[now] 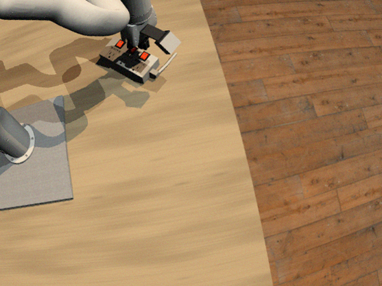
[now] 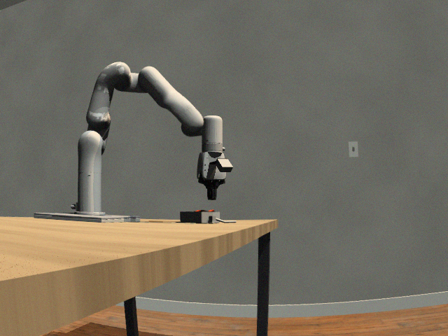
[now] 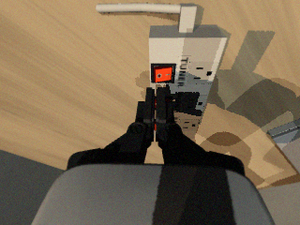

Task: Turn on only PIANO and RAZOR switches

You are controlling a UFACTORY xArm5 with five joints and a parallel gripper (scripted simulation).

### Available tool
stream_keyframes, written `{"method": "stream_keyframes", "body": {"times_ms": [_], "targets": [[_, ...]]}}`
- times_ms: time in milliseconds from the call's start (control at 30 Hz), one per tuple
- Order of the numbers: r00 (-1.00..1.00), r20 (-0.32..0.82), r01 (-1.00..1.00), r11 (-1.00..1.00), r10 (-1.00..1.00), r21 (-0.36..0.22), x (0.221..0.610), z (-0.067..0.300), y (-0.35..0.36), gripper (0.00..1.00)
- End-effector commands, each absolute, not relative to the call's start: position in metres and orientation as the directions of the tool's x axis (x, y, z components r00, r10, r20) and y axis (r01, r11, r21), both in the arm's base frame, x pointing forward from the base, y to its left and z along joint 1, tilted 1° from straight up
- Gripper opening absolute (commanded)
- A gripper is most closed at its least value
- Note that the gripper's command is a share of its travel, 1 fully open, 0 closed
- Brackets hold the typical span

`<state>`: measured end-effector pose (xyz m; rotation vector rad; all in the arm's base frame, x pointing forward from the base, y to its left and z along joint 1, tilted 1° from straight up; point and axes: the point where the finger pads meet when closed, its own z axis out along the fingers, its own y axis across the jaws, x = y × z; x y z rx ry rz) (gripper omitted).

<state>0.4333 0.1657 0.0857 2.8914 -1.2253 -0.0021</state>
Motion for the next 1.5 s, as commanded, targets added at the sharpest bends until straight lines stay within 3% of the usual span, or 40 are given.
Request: {"method": "stream_keyframes", "body": {"times_ms": [0,1467], "targets": [[0.696,0.001,-0.718,-0.696,-0.718,-0.003,0.435,0.083,0.166,0.0],[0.696,0.001,-0.718,-0.696,-0.718,-0.003,0.436,0.053,0.164,0.0]]}}
